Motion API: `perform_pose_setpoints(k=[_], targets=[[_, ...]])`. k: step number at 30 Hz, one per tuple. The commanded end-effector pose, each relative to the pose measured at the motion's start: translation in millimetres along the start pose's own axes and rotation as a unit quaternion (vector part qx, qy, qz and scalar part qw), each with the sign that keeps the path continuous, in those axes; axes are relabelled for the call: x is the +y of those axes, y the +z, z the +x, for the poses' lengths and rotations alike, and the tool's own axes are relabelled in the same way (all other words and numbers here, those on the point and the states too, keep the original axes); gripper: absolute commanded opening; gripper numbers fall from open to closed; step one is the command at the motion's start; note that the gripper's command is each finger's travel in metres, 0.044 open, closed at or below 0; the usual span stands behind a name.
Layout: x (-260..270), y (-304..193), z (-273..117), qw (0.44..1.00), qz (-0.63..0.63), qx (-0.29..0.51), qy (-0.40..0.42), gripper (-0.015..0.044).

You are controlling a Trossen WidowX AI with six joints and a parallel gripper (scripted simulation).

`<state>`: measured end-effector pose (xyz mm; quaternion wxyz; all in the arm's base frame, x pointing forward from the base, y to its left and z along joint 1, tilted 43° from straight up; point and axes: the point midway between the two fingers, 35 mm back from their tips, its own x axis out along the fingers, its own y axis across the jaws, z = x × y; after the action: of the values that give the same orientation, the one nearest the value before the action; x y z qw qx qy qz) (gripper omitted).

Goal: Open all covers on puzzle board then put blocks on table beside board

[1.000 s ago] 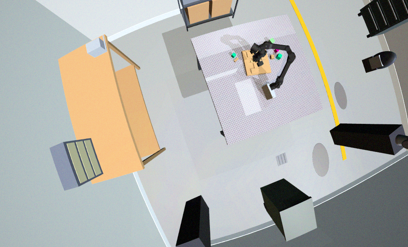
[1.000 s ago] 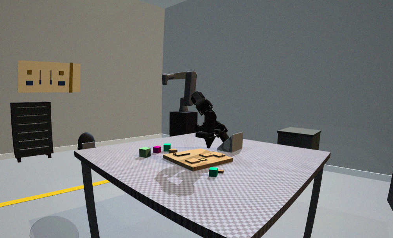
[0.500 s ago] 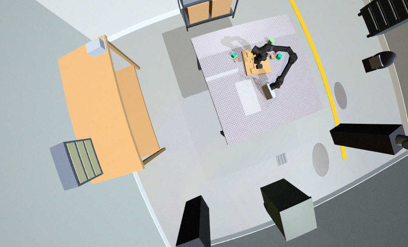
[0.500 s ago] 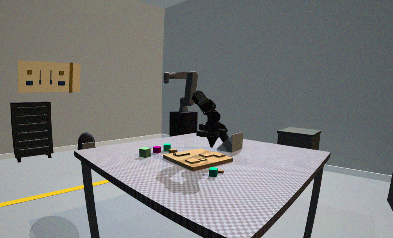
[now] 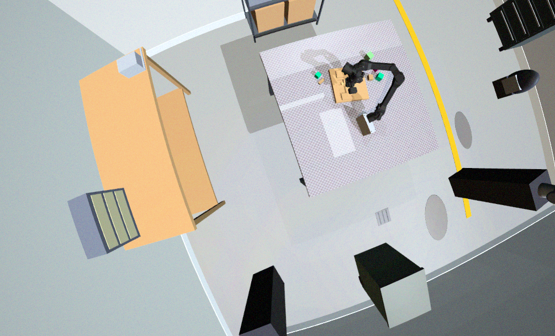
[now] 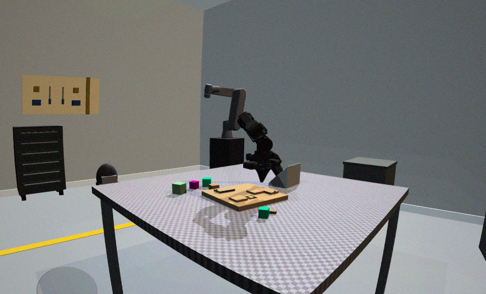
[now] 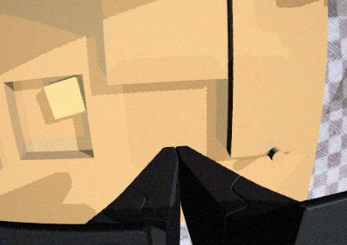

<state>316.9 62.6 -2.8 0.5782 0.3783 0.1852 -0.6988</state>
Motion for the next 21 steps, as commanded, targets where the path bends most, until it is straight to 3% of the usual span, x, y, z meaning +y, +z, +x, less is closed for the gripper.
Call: perform_pose_setpoints(k=[1, 21], targets=[[-1.2, -0.6, 0.2, 1.0, 0.003, 0.002, -0.002, 0.0], [-0.8, -1.2, 8.6, 1.0, 0.003, 0.002, -0.002, 0.0]])
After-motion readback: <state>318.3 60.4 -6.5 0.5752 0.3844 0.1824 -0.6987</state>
